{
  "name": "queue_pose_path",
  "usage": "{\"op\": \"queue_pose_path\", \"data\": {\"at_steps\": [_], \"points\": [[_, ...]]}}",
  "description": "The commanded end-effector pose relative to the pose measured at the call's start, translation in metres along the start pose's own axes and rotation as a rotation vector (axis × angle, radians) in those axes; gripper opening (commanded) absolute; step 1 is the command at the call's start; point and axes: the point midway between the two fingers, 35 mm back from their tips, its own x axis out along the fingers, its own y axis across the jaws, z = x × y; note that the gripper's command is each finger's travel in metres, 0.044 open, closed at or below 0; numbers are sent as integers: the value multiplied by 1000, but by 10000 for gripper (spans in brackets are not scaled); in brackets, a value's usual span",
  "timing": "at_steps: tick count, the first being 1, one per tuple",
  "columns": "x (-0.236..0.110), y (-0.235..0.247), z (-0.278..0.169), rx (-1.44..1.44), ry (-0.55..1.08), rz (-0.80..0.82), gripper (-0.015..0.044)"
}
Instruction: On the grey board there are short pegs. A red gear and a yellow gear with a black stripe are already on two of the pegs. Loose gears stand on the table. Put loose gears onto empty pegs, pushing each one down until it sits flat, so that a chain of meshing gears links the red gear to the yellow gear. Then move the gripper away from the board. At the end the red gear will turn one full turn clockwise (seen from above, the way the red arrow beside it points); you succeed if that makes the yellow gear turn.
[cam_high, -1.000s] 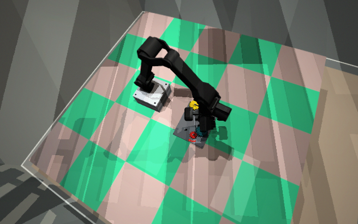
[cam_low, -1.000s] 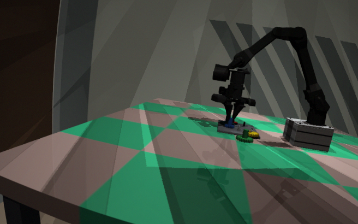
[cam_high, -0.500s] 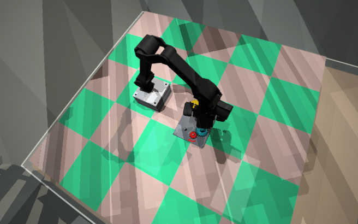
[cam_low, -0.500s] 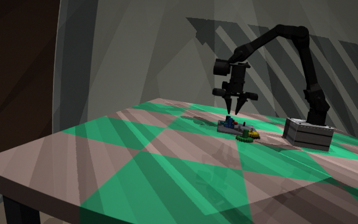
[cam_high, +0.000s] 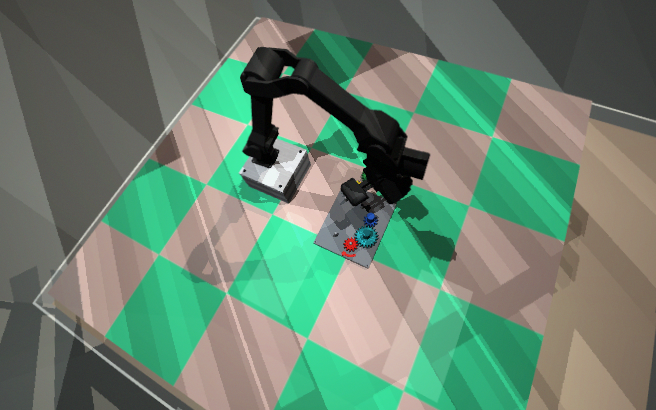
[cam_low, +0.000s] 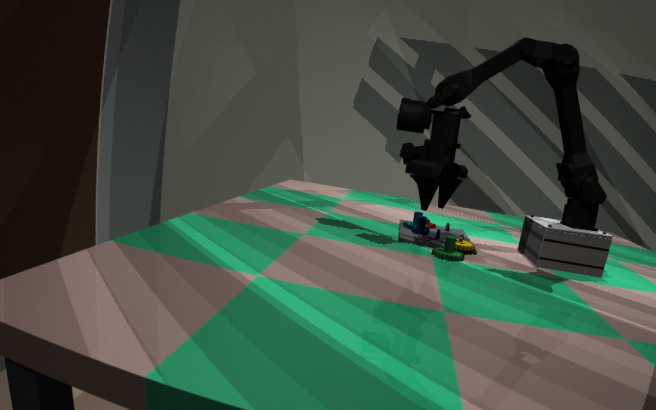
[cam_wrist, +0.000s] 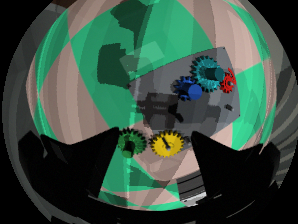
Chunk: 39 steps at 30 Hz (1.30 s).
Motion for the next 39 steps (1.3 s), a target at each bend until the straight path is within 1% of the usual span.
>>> {"op": "queue_pose_path", "data": {"at_steps": [1,4,6,17,24,29,39], "points": [[0,27,-41,-652,-6,0,440],[1,40,-64,-1011,-4,1,440],[1,43,-72,-1094,-4,1,440],[1,44,-74,-1094,-3,2,440],[24,43,-75,-1094,-3,1,440],[25,43,-74,-1094,-3,1,440],[41,44,-74,-1094,-3,1,440]]}}
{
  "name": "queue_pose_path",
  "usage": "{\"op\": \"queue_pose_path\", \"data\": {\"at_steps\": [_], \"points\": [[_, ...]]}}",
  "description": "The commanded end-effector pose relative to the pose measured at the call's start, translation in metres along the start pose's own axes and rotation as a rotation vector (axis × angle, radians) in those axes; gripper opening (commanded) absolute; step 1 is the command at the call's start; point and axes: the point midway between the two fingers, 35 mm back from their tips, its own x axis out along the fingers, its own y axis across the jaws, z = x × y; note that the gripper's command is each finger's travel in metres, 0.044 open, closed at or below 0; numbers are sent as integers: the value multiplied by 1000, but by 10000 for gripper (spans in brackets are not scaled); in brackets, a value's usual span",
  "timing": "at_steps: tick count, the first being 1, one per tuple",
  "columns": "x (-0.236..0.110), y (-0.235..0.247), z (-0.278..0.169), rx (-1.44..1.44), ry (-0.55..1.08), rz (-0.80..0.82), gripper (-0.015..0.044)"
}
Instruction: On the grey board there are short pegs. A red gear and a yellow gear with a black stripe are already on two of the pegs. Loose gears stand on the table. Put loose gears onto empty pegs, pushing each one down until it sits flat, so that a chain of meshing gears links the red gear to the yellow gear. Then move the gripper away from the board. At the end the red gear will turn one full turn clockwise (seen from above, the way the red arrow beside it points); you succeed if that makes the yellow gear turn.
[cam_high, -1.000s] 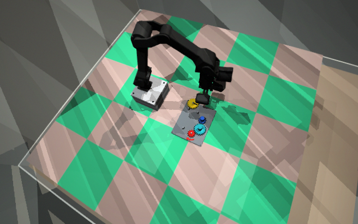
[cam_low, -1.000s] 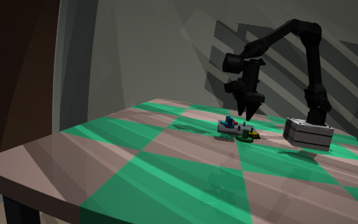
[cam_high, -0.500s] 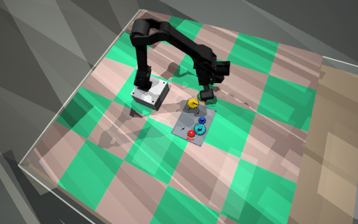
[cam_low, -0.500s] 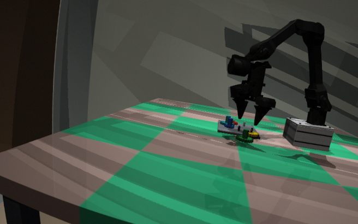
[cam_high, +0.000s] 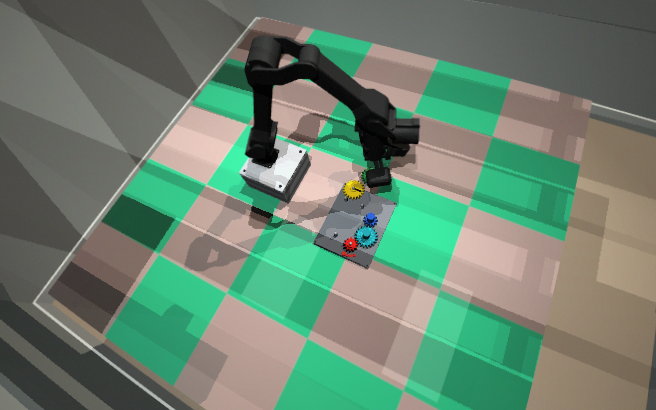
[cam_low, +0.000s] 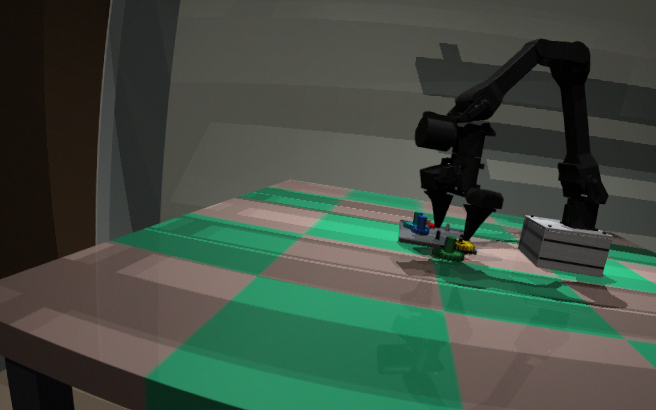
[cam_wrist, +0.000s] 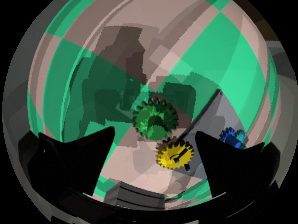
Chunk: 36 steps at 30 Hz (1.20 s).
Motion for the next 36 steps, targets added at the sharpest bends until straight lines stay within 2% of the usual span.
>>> {"op": "queue_pose_path", "data": {"at_steps": [1,8,36], "points": [[11,0,-3,-5,19,-1,440],[20,0,-4,-5,19,-1,440],[20,0,-4,-5,19,-1,440]]}}
